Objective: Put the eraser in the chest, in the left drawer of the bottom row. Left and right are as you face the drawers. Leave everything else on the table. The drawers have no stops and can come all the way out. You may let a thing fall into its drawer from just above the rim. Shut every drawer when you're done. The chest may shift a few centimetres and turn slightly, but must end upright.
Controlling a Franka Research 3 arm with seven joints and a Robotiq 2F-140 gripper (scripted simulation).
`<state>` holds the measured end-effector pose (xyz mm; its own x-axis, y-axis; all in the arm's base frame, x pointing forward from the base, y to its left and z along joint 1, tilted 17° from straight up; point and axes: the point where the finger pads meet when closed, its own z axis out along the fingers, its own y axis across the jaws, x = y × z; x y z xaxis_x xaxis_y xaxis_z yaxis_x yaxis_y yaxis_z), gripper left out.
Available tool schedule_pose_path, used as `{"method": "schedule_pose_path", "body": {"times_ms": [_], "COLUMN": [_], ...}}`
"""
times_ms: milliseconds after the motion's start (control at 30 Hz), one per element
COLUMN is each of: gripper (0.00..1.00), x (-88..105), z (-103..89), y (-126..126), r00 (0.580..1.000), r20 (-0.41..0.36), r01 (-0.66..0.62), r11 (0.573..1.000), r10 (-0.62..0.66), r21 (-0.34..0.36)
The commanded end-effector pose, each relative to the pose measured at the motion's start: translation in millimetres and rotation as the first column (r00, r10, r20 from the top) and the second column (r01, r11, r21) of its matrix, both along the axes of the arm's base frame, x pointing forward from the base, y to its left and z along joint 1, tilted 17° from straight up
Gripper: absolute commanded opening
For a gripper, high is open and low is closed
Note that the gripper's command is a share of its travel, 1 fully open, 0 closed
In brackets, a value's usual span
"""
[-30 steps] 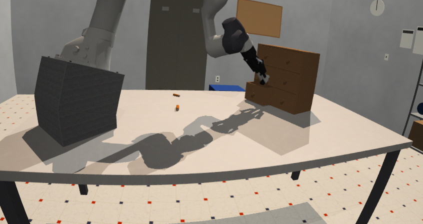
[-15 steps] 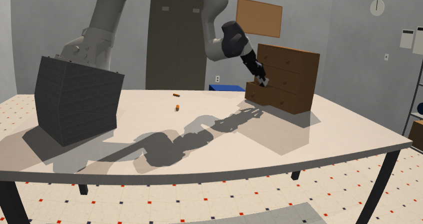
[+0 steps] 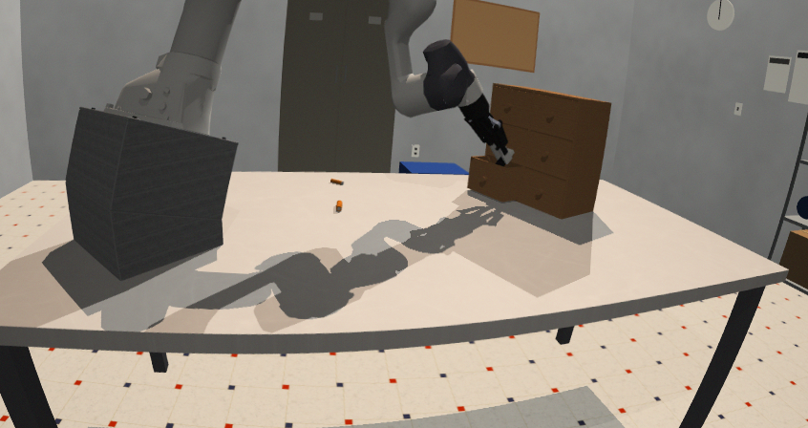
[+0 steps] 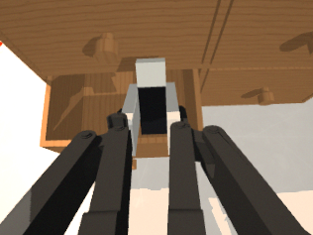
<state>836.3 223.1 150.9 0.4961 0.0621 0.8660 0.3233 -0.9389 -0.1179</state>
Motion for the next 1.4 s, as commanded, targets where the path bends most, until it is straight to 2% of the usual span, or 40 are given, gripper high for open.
{"method": "schedule_pose_path", "body": {"times_ms": [0,367,400,867,1100,1367], "gripper": [0.2,0.31,1.0,1.0,1.0,1.0], "x": [0.8,0.8,0.8,0.7,-2.2,-3.6], "z": [1.3,1.3,1.3,1.6,14.2,20.1], "y": [0.2,0.2,0.2,0.2,-2.4,-3.6], "r00": [1.0,1.0,1.0,1.0,1.0,1.0], "r20": [0.004,0.004,0.004,0.004,0.004,0.004], "r01": [0.0,0.0,0.0,0.0,0.0,0.0], "r11": [1.0,1.0,1.0,1.0,1.0,1.0], "r10": [0.0,0.0,0.0,0.0,0.0,0.0], "r21": [0.001,0.001,0.001,0.001,0.001,0.001]}}
